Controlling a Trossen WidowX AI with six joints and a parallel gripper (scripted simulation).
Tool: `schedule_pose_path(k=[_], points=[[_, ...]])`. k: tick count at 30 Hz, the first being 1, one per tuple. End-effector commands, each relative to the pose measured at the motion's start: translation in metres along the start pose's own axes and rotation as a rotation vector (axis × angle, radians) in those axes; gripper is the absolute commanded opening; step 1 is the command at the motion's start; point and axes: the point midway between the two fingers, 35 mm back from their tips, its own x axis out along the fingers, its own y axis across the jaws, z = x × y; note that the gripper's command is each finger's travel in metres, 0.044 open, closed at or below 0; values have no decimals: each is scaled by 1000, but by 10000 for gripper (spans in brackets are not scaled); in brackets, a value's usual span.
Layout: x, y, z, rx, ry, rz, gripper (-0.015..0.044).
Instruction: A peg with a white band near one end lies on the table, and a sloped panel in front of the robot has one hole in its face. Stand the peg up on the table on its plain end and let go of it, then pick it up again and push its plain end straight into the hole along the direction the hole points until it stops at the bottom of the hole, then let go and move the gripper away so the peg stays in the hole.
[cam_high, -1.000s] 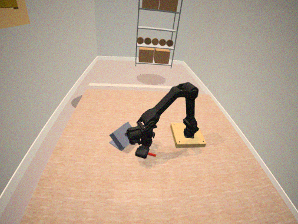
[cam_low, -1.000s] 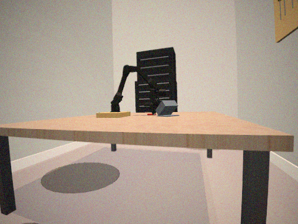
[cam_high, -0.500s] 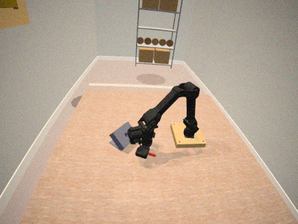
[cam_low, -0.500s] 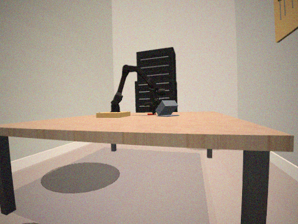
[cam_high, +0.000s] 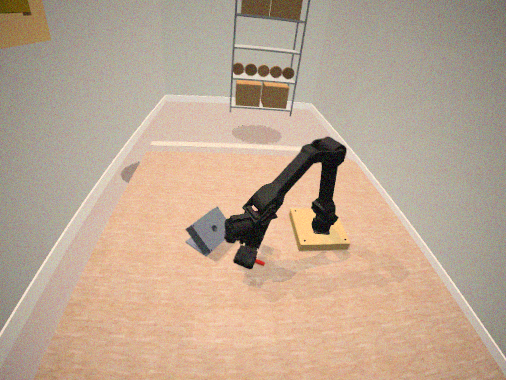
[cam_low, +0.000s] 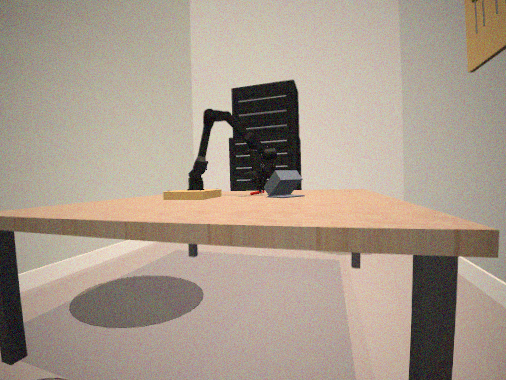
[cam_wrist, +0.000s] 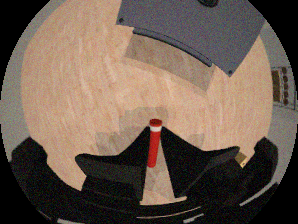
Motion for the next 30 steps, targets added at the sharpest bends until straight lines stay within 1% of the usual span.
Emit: schedule_pose_path(k=[1,30], points=[[-2,-1,-3,2,-37,-5,51],[-17,-1,-15,2,-286,-4,51]])
